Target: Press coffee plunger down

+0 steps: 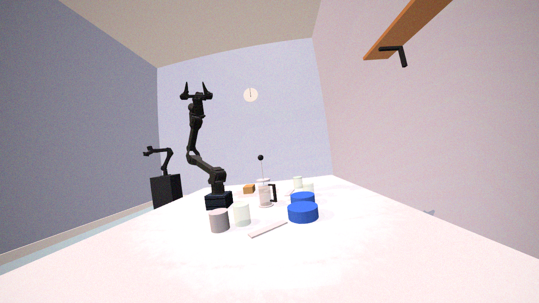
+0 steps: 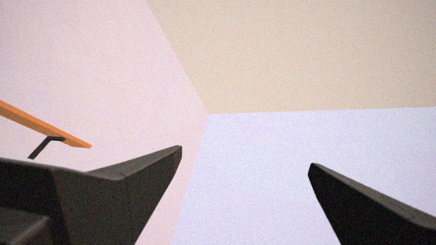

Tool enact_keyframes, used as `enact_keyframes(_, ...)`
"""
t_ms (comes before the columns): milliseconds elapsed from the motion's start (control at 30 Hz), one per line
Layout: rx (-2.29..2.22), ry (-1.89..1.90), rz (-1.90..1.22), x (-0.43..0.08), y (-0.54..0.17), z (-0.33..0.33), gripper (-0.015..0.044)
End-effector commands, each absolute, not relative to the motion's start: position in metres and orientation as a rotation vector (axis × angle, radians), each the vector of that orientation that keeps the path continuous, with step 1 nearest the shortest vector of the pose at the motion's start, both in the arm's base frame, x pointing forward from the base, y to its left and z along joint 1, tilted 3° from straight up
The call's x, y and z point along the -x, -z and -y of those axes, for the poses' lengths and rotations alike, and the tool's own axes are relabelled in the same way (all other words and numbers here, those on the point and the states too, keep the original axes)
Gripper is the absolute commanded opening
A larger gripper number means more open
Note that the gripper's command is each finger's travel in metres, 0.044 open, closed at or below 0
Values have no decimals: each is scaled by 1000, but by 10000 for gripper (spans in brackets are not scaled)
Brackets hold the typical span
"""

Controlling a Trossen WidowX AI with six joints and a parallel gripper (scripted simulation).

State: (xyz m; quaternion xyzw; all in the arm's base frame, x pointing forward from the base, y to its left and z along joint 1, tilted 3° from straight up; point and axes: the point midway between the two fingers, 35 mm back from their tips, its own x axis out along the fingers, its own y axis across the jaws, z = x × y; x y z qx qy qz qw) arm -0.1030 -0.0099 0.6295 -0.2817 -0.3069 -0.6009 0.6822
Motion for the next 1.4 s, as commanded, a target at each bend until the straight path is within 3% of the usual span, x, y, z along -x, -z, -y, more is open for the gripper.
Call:
enact_keyframes(0, 598, 1186, 557, 46, -609, 40, 440)
enact_keyframes(367, 382, 754, 168, -93, -500, 86, 440)
enact_keyframes(633, 144, 485, -163, -160, -387, 87, 440)
enact_keyframes(867, -86, 294, -448, -186, -291, 66, 440)
enact_keyframes(1367, -94, 292, -455, -195, -230, 67, 440)
